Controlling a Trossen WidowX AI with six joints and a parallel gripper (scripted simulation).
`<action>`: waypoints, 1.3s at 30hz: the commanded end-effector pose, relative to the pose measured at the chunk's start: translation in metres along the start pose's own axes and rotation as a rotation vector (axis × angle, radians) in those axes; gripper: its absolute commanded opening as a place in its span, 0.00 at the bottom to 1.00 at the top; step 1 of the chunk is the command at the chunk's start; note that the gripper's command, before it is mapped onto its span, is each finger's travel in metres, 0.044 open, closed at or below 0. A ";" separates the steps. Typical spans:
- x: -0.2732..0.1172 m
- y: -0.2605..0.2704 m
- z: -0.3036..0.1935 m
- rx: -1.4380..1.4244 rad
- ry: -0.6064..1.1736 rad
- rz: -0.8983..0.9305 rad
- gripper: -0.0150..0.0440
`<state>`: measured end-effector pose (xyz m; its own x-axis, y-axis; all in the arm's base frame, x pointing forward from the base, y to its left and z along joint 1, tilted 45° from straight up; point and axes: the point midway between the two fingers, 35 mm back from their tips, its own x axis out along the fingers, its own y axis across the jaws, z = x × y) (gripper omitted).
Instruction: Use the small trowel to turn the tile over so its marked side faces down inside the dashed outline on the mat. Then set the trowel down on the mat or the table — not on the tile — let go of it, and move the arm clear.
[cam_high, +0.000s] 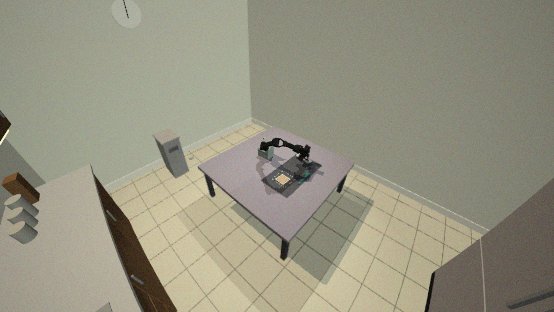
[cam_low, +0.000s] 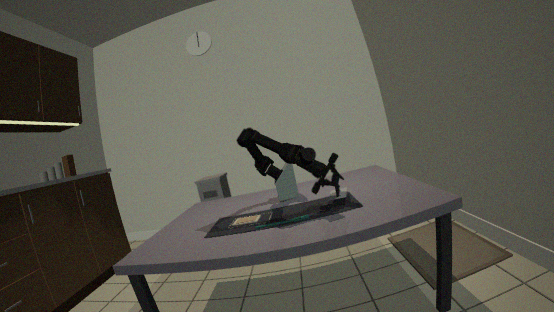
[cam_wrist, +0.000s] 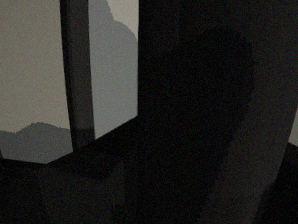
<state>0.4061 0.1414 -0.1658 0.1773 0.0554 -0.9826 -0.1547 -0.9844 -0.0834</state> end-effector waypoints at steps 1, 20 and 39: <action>-0.003 -0.009 -0.004 -0.017 0.005 -0.024 0.25; 0.011 0.006 -0.006 -0.017 0.005 -0.020 0.25; 0.022 0.018 -0.007 -0.019 0.006 -0.018 0.57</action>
<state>0.4104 0.1208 -0.1888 0.1735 0.0610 -0.9829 -0.1471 -0.9853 -0.0871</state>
